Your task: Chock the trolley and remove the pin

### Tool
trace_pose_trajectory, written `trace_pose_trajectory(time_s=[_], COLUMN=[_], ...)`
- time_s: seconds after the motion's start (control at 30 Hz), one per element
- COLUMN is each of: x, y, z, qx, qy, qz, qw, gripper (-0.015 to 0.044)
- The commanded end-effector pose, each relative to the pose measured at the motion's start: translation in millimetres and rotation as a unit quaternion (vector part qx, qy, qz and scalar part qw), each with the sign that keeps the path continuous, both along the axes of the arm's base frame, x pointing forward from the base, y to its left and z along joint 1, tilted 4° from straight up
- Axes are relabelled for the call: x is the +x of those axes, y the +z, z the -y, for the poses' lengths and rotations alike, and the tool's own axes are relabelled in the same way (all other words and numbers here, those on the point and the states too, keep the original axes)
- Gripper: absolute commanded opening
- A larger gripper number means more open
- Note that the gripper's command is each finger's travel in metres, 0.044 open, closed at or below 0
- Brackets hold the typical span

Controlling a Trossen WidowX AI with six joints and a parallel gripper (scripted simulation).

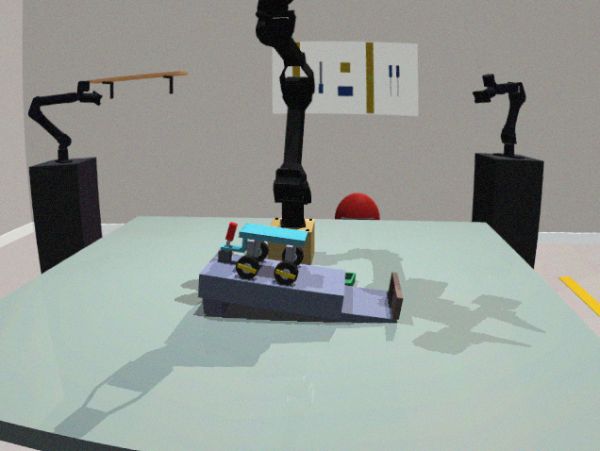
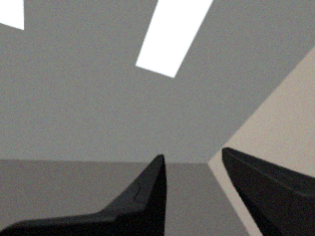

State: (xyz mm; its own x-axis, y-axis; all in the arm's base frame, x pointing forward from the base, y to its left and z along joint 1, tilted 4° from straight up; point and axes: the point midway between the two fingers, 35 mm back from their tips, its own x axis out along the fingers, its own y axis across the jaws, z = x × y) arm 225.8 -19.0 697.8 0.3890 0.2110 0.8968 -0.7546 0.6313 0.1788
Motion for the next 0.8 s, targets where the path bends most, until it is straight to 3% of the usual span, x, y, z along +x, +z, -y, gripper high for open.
trace_pose_trajectory(time_s=[0.0, 0.33, 0.77], x=[44, 119, 147], y=[-30, -127, -293], z=[29, 95, 167], qx=[-0.006, -0.087, -0.287], qy=[-0.113, -0.334, -0.463], qz=[-0.075, -0.266, -0.498], qw=[0.991, 0.900, 0.674], gripper=[0.0190, 0.0190, 0.0190])
